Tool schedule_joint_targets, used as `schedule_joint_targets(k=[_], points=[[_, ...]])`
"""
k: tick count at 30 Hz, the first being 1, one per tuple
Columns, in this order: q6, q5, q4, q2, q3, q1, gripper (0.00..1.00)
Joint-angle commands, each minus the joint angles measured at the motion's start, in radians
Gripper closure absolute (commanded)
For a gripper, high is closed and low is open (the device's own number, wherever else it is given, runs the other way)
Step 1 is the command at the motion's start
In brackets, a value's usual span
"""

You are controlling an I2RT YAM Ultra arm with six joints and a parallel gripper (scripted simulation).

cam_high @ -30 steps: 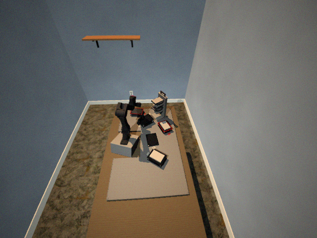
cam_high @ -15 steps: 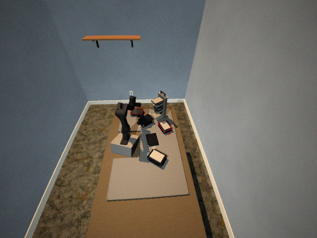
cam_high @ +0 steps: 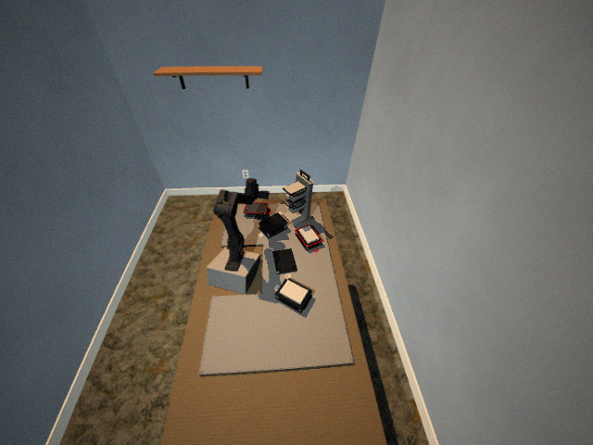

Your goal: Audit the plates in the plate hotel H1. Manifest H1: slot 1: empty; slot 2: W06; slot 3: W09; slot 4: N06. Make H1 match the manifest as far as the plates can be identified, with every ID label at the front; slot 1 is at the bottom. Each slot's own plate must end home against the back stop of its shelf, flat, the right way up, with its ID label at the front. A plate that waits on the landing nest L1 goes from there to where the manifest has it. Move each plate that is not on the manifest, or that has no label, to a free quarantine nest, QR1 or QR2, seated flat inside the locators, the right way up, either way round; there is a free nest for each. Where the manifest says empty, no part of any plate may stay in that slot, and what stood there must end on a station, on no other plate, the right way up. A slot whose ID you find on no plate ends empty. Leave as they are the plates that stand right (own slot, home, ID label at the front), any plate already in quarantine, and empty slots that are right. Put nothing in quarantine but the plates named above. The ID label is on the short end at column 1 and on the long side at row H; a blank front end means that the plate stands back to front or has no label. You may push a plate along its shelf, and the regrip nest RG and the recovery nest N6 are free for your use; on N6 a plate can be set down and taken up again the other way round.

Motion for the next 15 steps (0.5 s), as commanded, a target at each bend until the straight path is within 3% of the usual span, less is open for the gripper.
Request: schedule_joint_targets(k=[1,2,5,9,11,12,15], points=[[-0.033,-0.017,-0.036,0.011,0.024,-0.02,1.0],[-0.053,0.008,-0.06,-0.022,0.036,-0.022,1.0],[-0.107,0.048,-0.131,-0.002,0.065,-0.022,1.0],[-0.114,-0.008,-0.118,0.03,0.061,-0.078,1.0],[-0.116,-0.033,-0.11,0.038,0.022,-0.103,1.0],[-0.136,-0.02,-0.131,0.041,0.069,-0.106,1.0],[-0.189,0.031,-0.199,0.03,0.099,-0.107,1.0]])
